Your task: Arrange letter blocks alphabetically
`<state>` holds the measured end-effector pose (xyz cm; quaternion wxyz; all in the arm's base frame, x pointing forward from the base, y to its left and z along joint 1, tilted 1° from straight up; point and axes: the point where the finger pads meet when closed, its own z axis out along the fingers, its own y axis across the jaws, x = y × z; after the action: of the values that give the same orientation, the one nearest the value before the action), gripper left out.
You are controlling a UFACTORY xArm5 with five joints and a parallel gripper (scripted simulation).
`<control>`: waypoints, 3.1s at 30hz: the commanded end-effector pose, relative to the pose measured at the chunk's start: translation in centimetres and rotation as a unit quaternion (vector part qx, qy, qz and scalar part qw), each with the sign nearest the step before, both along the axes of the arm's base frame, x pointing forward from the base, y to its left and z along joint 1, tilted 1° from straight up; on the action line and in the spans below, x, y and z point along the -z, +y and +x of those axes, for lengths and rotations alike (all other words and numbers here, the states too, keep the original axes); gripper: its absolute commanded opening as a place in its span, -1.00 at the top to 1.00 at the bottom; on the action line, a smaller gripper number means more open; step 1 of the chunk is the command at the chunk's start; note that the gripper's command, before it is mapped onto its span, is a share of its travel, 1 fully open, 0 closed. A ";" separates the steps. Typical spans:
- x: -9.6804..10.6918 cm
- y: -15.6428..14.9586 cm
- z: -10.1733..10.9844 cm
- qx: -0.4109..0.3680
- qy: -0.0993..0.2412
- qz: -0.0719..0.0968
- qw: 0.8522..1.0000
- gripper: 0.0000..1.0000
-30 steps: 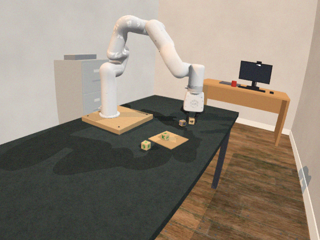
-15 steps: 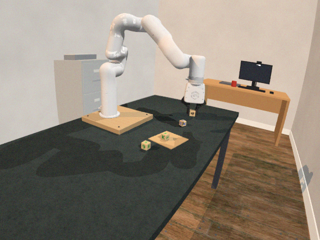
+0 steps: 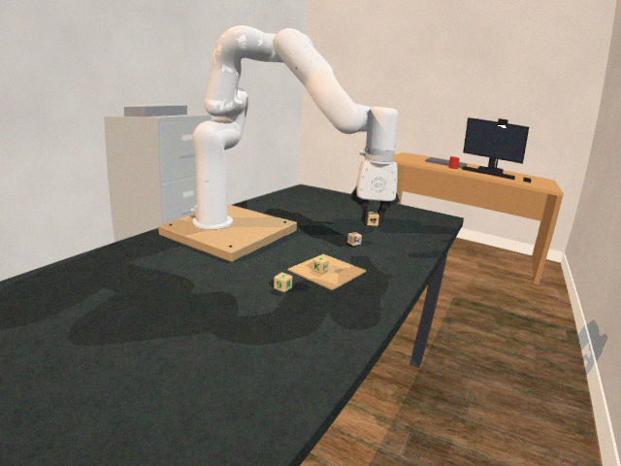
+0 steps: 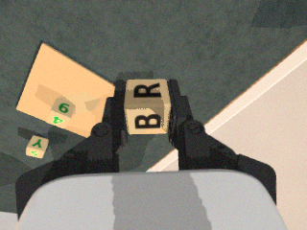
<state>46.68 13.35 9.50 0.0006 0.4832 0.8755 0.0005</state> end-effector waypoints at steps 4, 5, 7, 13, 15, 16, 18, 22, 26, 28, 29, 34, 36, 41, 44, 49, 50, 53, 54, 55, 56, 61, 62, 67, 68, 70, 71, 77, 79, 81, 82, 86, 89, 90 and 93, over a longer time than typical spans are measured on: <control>-0.2 -0.8 -0.2 -0.102 -0.002 0.000 0.995 0.47; -0.2 -0.9 -0.2 -0.116 -0.002 0.000 0.993 0.47; -0.3 -1.1 -0.3 -0.144 -0.002 0.000 0.990 0.47; -0.3 -1.7 -0.5 -0.219 -0.002 0.000 0.976 0.47; -0.3 -1.9 -0.6 -0.245 -0.002 0.000 0.969 0.47; -0.3 -2.0 -0.6 -0.259 -0.002 0.000 0.966 0.47; -0.4 -2.3 -0.7 -0.287 -0.002 -0.001 0.958 0.47; -0.4 -2.7 -0.9 -0.342 -0.002 -0.001 0.940 0.47; -0.4 -3.0 -1.0 -0.382 -0.002 -0.001 0.924 0.47; -0.4 -3.3 -1.2 -0.417 -0.002 -0.001 0.909 0.47; -0.5 -3.4 -1.2 -0.429 -0.002 -0.001 0.903 0.47; -0.5 -3.9 -1.4 -0.489 -0.002 -0.001 0.872 0.47; -0.5 -4.1 -1.5 -0.514 -0.002 -0.002 0.858 0.47; -0.5 -4.7 -1.8 -0.574 -0.002 -0.002 0.819 0.47; -0.5 -4.8 -1.8 -0.586 -0.002 -0.002 0.811 0.47; -0.6 -5.4 -2.2 -0.656 -0.002 -0.002 0.754 0.47; -0.6 -5.5 -2.2 -0.667 -0.002 -0.002 0.745 0.47; -0.6 -5.8 -2.4 -0.699 -0.002 -0.002 0.715 0.47; -0.6 -5.9 -2.4 -0.709 -0.002 -0.002 0.705 0.47; -0.6 -6.0 -2.5 -0.719 -0.002 -0.003 0.695 0.47; -0.6 -6.1 -2.6 -0.729 -0.002 -0.003 0.684 0.47; -0.6 -6.5 -2.7 -0.758 -0.002 -0.003 0.652 0.47; -0.6 -6.7 -2.9 -0.780 -0.002 -0.003 0.625 0.47; -0.6 -7.2 -3.1 -0.822 -0.002 -0.003 0.570 0.47; -0.6 -7.3 -3.2 -0.830 -0.002 -0.003 0.558 0.47; -0.6 -7.5 -3.3 -0.846 -0.002 -0.003 0.534 0.47; -0.6 -7.6 -3.4 -0.853 -0.002 -0.003 0.522 0.47; -0.7 -8.1 -3.7 -0.888 -0.002 -0.003 0.459 0.47; -0.7 -8.2 -3.8 -0.899 -0.002 -0.003 0.437 0.47; -0.7 -8.5 -3.9 -0.915 -0.001 -0.004 0.403 0.47; -0.7 -8.6 -4.0 -0.920 -0.001 -0.004 0.392 0.47; -0.7 -8.9 -4.2 -0.940 -0.001 -0.004 0.341 0.47; -0.7 -9.1 -4.3 -0.949 -0.001 -0.004 0.314 0.47; -0.7 -9.2 -4.4 -0.952 -0.001 -0.004 0.307 0.47; -0.7 -9.2 -4.4 -0.955 -0.001 -0.004 0.295 0.47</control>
<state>42.19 4.21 10.02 0.0008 -0.6798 0.7334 -0.0006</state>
